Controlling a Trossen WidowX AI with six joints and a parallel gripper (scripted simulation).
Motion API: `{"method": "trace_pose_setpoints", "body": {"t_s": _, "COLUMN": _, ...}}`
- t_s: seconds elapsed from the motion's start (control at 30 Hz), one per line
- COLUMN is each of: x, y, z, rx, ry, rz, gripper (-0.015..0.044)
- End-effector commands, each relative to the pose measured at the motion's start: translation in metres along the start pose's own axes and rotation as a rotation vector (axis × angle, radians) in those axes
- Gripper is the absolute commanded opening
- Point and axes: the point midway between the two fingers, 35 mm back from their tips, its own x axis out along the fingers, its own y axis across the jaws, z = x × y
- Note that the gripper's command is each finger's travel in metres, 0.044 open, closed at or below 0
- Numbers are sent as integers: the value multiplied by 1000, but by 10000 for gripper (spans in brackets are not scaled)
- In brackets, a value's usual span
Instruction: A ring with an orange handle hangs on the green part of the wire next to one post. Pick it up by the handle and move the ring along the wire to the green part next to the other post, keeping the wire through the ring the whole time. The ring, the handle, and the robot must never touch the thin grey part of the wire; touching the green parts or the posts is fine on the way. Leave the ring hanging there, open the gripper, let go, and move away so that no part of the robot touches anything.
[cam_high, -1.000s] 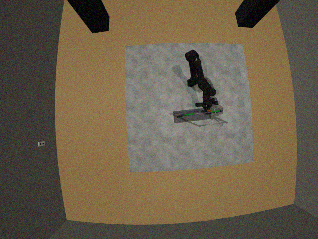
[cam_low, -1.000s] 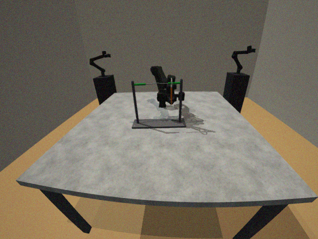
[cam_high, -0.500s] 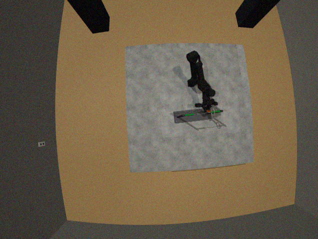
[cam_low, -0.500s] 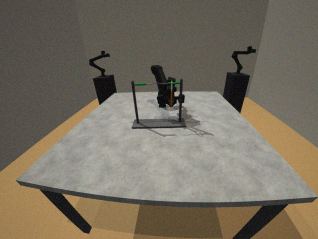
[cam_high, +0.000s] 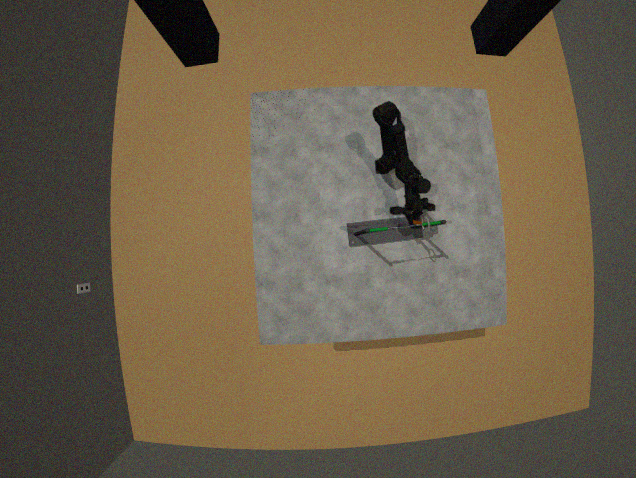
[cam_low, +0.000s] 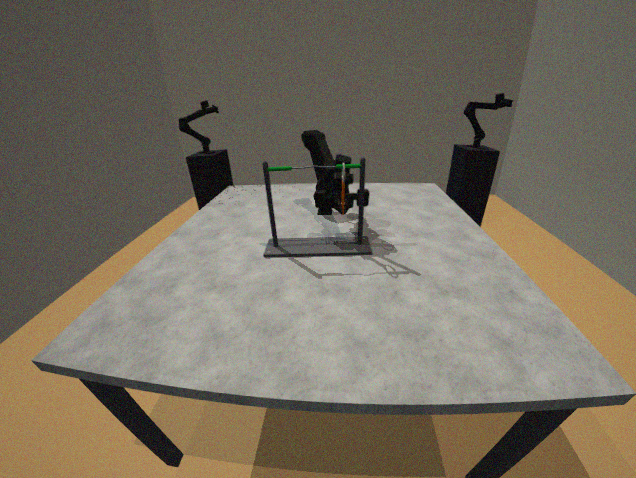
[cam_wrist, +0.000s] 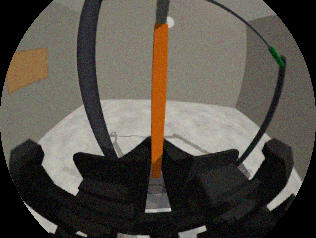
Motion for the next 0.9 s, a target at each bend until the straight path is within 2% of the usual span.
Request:
{"method": "trace_pose_setpoints", "body": {"t_s": 0.0, "x": 0, "y": 0, "z": 0, "rx": 0, "ry": 0, "rz": 0, "gripper": -45}}
{"method": "trace_pose_setpoints", "body": {"t_s": 0.27, "x": -1, "y": 0, "z": 0, "rx": 0, "ry": 0, "rz": 0, "gripper": 160}}
{"method": "trace_pose_setpoints", "body": {"t_s": 0.87, "x": -34, "y": 1, "z": 1, "rx": 4, "ry": 4, "rz": -4, "gripper": 160}}
